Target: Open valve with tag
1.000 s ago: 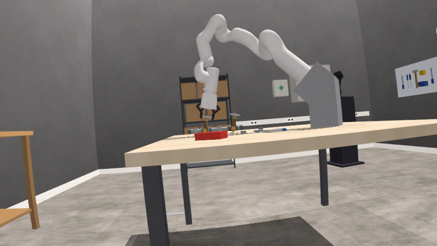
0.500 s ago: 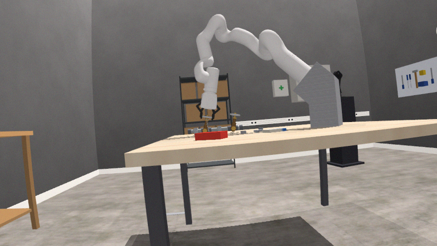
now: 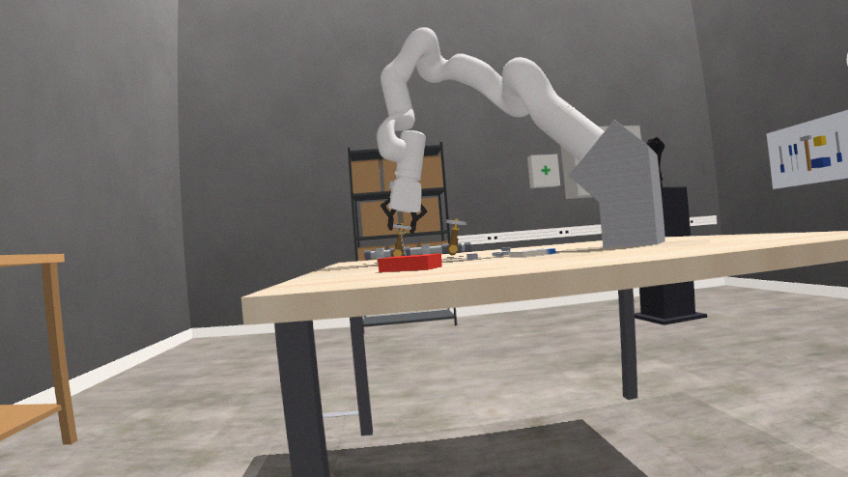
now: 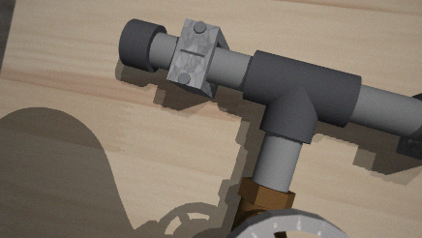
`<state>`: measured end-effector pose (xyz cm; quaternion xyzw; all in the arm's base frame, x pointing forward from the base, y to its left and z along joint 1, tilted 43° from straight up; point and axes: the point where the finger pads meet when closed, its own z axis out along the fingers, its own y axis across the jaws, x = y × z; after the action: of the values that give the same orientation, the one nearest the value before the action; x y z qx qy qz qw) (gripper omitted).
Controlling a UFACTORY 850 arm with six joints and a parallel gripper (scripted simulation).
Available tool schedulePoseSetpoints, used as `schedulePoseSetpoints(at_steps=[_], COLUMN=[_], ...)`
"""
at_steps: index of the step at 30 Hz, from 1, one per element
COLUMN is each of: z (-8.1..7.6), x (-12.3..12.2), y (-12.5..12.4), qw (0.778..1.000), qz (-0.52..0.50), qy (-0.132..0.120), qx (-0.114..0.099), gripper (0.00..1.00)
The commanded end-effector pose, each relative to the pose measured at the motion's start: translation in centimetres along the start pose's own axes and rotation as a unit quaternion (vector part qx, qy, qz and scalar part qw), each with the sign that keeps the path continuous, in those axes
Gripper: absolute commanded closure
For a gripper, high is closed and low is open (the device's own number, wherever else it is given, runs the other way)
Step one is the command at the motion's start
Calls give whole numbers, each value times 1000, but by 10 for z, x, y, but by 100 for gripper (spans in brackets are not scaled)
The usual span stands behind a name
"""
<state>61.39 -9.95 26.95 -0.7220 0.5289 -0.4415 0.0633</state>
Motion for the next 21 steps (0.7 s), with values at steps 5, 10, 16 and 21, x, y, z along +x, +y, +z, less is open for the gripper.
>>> schedulePoseSetpoints(at_steps=[5,10,16,21], z=[0,0,0,0], x=[0,0,0,0], y=[-1,-1,-1,-1], qw=[996,982,948,903], qz=[-85,-189,-317,-431], qy=[0,0,0,0], qx=[-1,-1,-1,-1], gripper=[100,100,100,100])
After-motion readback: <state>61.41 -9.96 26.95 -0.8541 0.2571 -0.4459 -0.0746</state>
